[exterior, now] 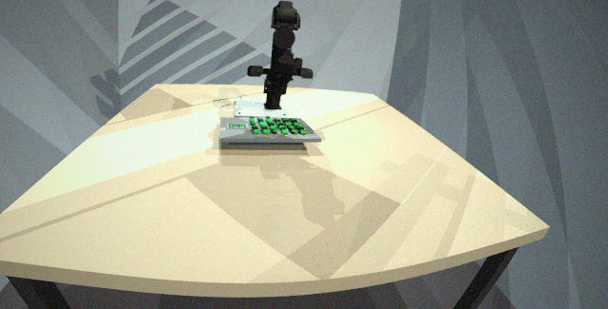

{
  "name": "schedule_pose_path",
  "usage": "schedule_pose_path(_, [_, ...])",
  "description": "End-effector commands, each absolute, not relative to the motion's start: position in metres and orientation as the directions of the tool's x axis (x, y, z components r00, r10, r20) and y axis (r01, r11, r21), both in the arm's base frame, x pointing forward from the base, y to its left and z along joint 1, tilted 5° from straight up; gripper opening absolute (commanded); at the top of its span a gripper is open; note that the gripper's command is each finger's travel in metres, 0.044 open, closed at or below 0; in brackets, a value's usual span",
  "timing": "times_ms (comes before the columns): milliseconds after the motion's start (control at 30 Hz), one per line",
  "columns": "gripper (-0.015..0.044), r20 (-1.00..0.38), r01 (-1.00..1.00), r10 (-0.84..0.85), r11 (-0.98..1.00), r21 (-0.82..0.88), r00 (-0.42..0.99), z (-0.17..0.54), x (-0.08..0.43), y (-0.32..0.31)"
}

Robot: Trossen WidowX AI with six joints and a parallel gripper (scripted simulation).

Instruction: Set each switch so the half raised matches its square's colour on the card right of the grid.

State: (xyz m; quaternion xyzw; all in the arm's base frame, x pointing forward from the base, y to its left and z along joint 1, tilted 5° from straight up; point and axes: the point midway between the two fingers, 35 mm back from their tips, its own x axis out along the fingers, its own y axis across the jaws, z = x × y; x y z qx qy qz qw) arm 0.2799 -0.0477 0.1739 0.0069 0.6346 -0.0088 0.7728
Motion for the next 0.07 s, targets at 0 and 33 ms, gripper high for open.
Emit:
schedule_pose_path(0, [0.0, -0.981, 0.028, -0.01, 1.0, -0.005, 0.192, 0.1741, 0.2814, -0.0484])
schedule_pose_path(33, [0.0, -0.981, 0.028, -0.01, 1.0, -0.005, 0.192, 0.1741, 0.2814, -0.0484])
